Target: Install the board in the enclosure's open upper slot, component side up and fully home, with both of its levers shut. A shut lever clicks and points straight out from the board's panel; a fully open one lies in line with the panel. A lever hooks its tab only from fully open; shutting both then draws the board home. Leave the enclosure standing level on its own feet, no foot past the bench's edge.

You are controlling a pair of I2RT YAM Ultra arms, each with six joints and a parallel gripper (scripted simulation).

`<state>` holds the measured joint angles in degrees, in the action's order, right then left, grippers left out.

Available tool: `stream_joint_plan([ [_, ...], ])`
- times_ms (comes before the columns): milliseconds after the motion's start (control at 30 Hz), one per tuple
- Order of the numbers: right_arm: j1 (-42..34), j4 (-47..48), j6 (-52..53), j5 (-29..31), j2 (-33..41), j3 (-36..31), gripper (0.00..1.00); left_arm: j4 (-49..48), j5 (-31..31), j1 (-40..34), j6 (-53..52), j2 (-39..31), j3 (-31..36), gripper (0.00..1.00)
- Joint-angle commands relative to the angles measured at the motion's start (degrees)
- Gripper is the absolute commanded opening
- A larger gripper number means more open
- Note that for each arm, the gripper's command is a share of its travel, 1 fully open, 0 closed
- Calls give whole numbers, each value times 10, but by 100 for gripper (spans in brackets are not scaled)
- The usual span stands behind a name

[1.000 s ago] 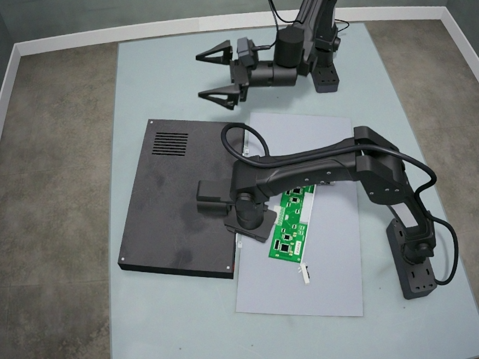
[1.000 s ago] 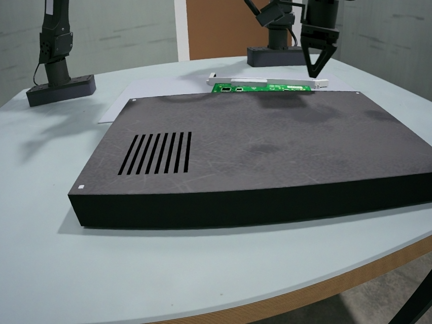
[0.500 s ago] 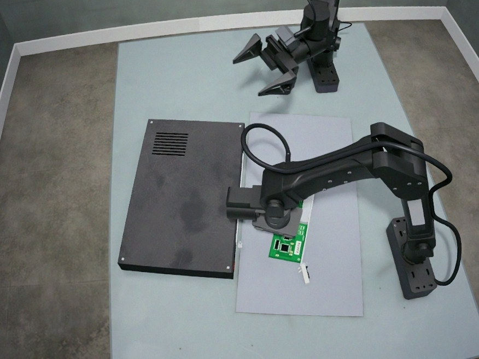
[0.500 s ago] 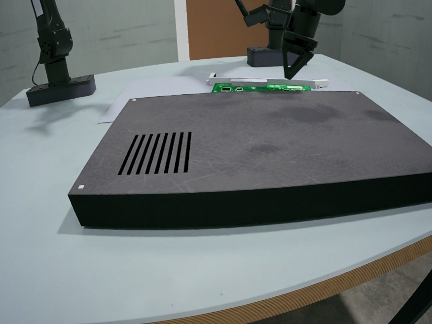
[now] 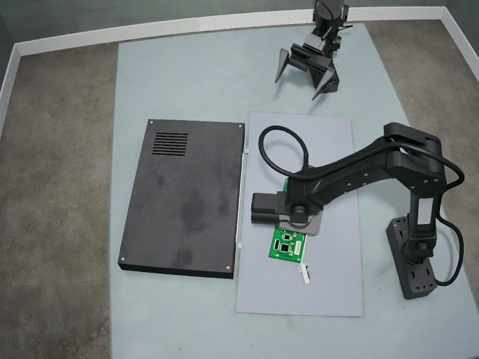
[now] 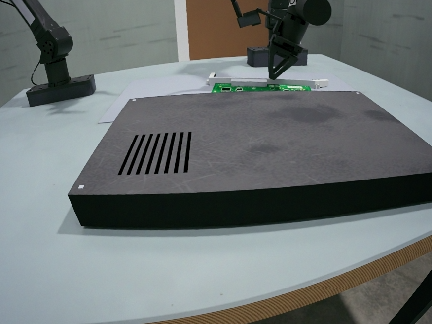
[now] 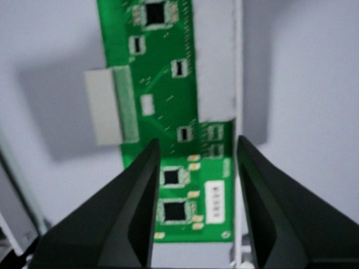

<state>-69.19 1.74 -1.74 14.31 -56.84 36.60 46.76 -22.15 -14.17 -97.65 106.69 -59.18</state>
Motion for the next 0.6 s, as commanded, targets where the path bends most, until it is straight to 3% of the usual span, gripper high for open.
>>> stream_joint_plan([
  [0, -10, -60, 21, -71, 37, -30, 100, -23, -28, -7, 15, -20, 19, 47],
  [267, -28, -106, 38, -153, 137, -123, 100, -31, -32, -9, 19, -33, 46, 47],
  [567, -36, -116, 35, -151, 177, -138, 100, -25, -32, -9, 20, -33, 47, 47],
])
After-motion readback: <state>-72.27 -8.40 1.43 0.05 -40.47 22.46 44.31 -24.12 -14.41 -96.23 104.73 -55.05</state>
